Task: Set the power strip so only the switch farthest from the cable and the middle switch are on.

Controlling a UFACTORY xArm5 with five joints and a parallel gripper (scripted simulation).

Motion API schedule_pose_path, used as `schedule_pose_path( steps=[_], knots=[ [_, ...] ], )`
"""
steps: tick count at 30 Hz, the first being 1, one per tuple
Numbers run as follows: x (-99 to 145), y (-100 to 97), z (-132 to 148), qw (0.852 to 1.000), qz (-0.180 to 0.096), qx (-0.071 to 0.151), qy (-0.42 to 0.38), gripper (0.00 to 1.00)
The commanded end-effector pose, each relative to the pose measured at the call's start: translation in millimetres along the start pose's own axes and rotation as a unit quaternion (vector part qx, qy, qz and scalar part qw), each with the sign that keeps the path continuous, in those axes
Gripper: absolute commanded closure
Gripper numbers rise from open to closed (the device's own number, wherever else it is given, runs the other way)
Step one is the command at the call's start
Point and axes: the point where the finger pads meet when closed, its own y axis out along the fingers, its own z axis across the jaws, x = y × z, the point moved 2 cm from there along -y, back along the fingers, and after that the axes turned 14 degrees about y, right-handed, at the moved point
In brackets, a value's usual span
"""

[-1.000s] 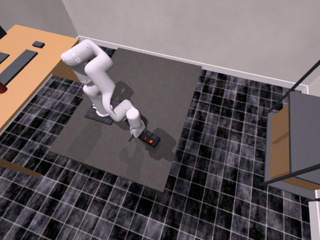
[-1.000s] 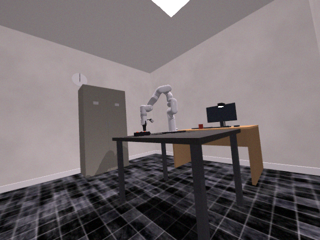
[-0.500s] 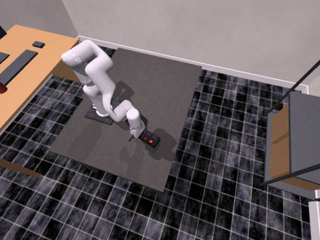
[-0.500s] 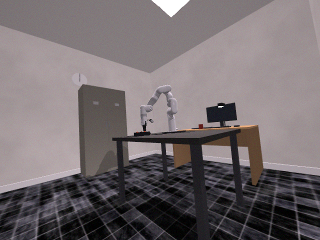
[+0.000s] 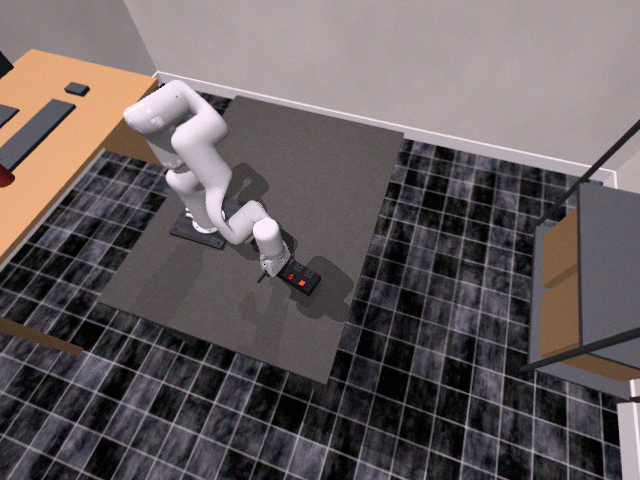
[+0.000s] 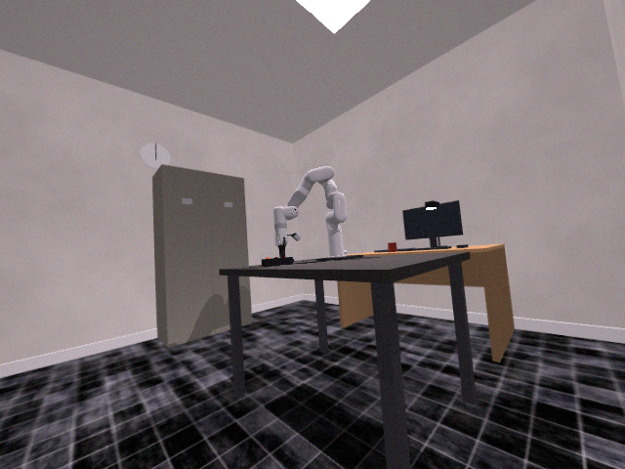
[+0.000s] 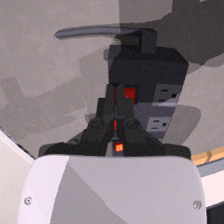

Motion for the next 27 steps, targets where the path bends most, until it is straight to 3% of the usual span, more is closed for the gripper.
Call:
schedule_pose_path(
  steps=[1,19,27],
  knots=[
    [0,0.6,0,1.000,0.000,0.000,0.000,1.00],
    [0,0.1,0,1.000,0.000,0.000,0.000,1.00],
    [0,-15.6,0,1.000,-0.001,0.000,0.000,1.00]
  ],
)
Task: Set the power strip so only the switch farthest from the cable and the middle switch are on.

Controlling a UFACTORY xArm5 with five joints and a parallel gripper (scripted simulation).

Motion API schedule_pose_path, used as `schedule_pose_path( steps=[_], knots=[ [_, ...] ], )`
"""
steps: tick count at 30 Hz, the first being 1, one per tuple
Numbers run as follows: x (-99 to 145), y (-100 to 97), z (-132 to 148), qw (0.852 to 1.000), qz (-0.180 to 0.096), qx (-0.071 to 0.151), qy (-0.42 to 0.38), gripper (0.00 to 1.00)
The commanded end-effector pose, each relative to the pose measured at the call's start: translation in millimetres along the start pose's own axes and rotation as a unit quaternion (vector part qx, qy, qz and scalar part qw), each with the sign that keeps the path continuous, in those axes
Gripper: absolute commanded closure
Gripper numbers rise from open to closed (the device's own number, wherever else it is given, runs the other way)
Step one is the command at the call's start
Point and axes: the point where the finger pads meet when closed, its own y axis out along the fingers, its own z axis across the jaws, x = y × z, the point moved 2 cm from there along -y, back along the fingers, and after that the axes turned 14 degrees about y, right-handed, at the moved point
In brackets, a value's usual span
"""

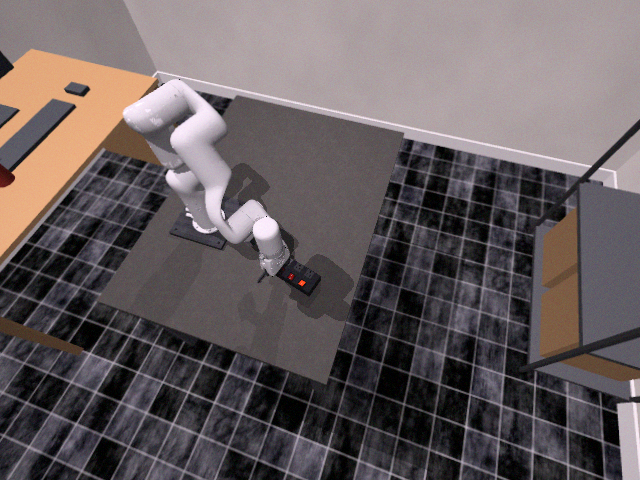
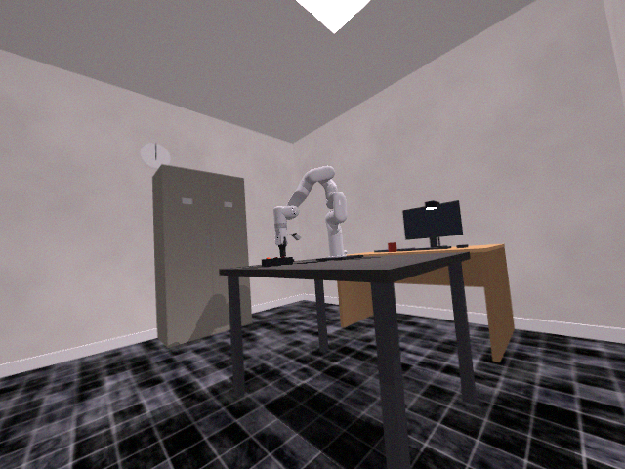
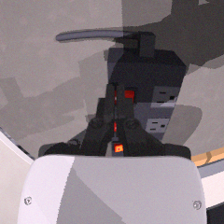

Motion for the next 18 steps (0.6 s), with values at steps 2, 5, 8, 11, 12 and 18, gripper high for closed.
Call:
schedule_pose_path(
  steps=[2,5,8,11,12,18],
  knots=[
    [4,-20.0,0,1.000,-0.006,0.001,0.000,1.00],
    [4,-28.1,0,1.000,-0.006,0.001,0.000,1.00],
    [4,-30.3,0,1.000,-0.006,0.001,0.000,1.00],
    [4,-34.8,0,1.000,-0.006,0.001,0.000,1.00],
    [4,-35.6,0,1.000,-0.006,0.001,0.000,1.00],
    [4,-36.2,0,1.000,-0.006,0.001,0.000,1.00]
  ],
)
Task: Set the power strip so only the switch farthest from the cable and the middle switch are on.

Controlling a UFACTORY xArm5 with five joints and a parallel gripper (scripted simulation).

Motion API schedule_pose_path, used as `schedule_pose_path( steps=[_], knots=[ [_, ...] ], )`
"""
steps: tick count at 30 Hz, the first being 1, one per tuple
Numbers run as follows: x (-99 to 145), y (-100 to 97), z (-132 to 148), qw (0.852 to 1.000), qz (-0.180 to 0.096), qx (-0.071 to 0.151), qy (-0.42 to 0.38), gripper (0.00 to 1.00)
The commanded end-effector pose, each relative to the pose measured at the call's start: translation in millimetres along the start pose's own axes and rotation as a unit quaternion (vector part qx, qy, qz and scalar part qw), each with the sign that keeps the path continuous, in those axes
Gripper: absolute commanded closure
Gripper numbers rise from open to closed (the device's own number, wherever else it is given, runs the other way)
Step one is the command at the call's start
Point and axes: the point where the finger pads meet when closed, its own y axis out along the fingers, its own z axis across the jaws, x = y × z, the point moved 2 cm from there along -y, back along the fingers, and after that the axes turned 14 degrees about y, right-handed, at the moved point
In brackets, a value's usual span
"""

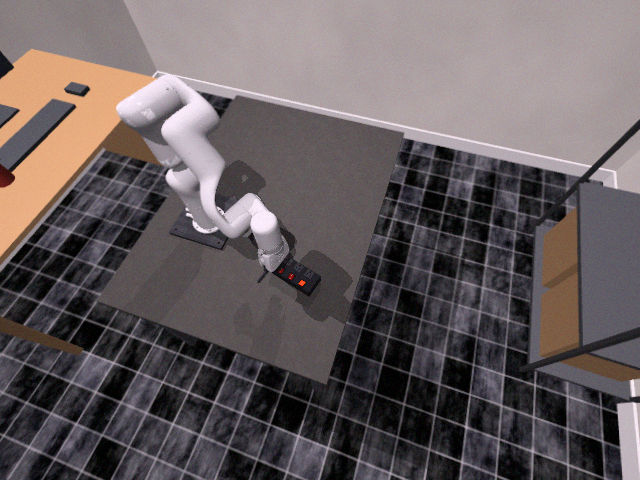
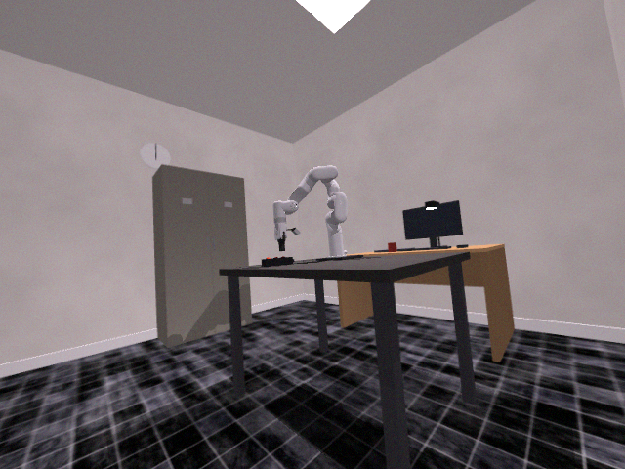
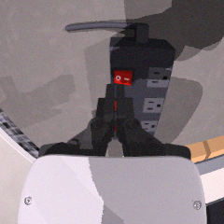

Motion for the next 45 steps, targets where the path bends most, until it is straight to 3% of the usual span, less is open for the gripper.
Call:
schedule_pose_path(
  steps=[1,15,22,45],
  knots=[
    [1,-2.2,0,1.000,-0.002,0.000,0.000,1.00],
    [2,-2.4,0,1.000,-0.002,0.000,0.000,1.00],
    [41,-16.1,28,1.000,-0.001,0.000,0.000,1.00],
    [42,-16.2,28,1.000,-0.001,0.000,0.000,1.00]
  ],
)
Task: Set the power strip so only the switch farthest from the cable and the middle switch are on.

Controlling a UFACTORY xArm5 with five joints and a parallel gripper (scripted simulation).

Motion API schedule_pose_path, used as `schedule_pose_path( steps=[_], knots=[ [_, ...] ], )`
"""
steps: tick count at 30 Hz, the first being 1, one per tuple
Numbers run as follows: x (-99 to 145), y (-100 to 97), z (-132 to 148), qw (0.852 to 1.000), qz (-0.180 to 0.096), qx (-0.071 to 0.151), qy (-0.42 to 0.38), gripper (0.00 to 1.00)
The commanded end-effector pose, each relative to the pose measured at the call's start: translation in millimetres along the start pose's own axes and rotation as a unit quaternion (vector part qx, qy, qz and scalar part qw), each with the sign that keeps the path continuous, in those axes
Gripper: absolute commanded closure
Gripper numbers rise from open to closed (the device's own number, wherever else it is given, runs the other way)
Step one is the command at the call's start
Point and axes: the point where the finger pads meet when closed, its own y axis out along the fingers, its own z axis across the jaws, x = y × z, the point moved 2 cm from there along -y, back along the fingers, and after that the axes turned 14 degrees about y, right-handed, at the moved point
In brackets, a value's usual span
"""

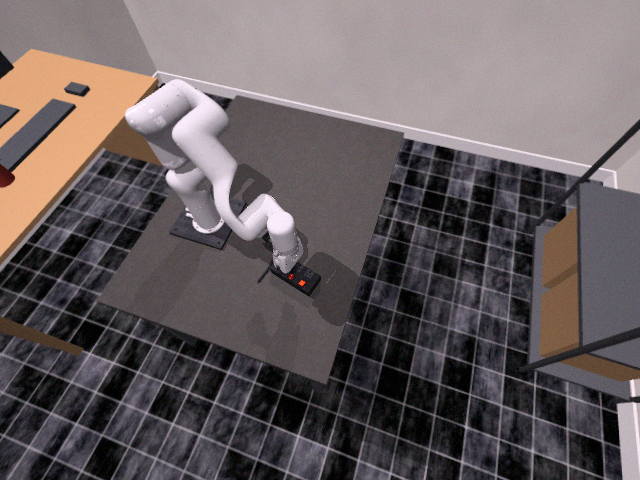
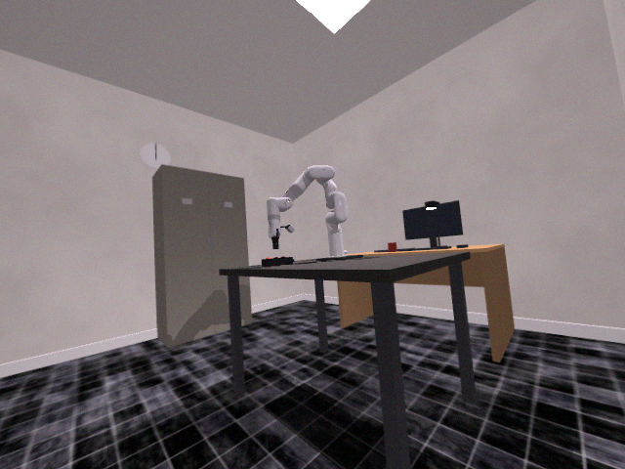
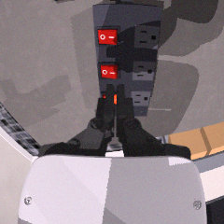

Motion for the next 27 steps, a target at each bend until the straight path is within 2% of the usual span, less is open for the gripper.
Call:
schedule_pose_path(
  steps=[1,27],
  knots=[
    [1.2,-1.3,0.3,1.000,-0.002,0.000,0.000,1.00],
    [1.2,1.8,0.2,1.000,-0.002,0.000,0.000,1.00]
  ],
)
